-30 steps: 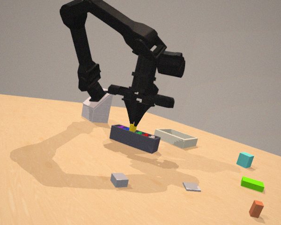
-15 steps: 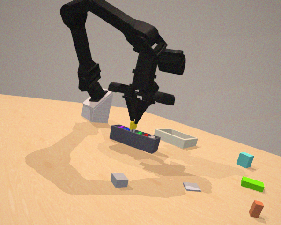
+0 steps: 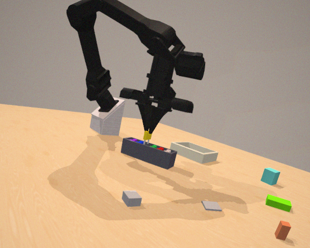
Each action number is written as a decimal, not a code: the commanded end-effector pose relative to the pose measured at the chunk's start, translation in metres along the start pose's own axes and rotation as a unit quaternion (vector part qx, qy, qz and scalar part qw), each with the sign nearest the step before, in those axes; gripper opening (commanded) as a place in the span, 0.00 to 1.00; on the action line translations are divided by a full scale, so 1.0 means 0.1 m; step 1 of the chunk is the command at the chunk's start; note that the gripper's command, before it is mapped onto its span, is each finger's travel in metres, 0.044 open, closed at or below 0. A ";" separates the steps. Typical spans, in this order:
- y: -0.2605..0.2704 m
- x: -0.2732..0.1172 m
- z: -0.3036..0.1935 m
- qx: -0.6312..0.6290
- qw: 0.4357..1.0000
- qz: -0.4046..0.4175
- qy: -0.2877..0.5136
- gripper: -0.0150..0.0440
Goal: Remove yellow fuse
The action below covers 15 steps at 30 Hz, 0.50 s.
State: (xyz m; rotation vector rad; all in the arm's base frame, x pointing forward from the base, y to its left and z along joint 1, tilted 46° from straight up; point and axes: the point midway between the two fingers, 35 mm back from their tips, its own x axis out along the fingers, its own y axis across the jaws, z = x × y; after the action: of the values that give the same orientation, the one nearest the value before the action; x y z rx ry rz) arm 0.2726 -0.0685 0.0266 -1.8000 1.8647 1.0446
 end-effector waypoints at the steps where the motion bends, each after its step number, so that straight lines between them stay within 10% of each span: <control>1: -0.01 -0.03 0.00 0.003 1.000 -0.003 -0.002 0.25; 15: -0.01 -0.21 0.00 0.003 1.000 -0.003 -0.002 0.25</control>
State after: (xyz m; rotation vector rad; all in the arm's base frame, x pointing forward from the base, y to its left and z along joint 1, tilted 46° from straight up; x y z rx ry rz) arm 0.2742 -0.0577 0.0370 -1.7991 1.8668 1.0473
